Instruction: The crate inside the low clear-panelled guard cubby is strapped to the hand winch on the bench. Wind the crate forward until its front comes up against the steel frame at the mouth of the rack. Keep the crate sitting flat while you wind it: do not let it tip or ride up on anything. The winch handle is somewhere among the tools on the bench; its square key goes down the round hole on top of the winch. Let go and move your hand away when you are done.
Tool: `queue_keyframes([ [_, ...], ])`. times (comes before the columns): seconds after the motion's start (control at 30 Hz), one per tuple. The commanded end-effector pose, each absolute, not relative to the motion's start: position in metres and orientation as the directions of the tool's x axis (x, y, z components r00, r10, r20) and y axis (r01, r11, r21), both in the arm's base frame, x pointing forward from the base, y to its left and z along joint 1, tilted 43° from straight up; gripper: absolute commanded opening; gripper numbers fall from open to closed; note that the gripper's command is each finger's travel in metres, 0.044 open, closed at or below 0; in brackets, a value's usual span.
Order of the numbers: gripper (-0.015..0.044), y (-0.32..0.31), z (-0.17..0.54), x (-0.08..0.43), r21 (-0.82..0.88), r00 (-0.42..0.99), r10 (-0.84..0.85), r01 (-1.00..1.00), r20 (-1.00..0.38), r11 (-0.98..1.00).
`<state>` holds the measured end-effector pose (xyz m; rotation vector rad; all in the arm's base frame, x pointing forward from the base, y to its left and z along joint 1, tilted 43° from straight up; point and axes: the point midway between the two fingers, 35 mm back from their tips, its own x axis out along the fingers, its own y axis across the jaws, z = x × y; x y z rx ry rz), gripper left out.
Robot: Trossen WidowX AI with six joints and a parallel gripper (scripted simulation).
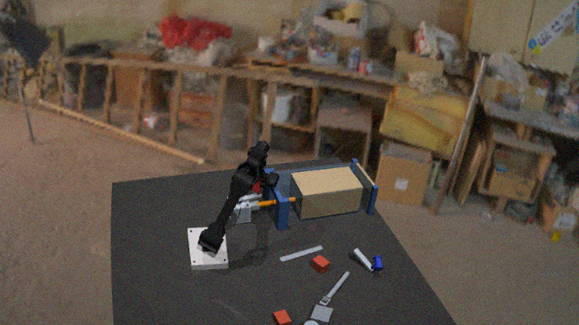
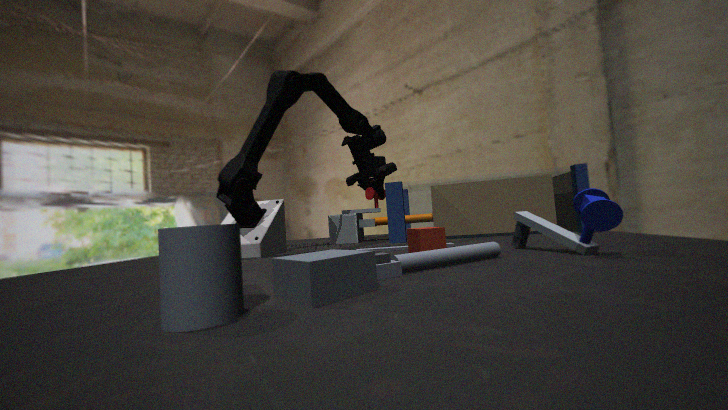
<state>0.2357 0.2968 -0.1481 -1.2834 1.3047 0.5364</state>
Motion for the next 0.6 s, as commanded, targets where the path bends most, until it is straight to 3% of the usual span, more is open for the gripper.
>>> queue_keyframes([
  [0.0,0.0,0.3117,-0.1623,0.2191,-0.335,0.243,-0.308,-0.897,-0.92,0.29],
  [0.57,0.0,0.3129,-0.1635,0.2177,-0.334,0.243,-0.308,-0.897,-0.92,0.29],
])
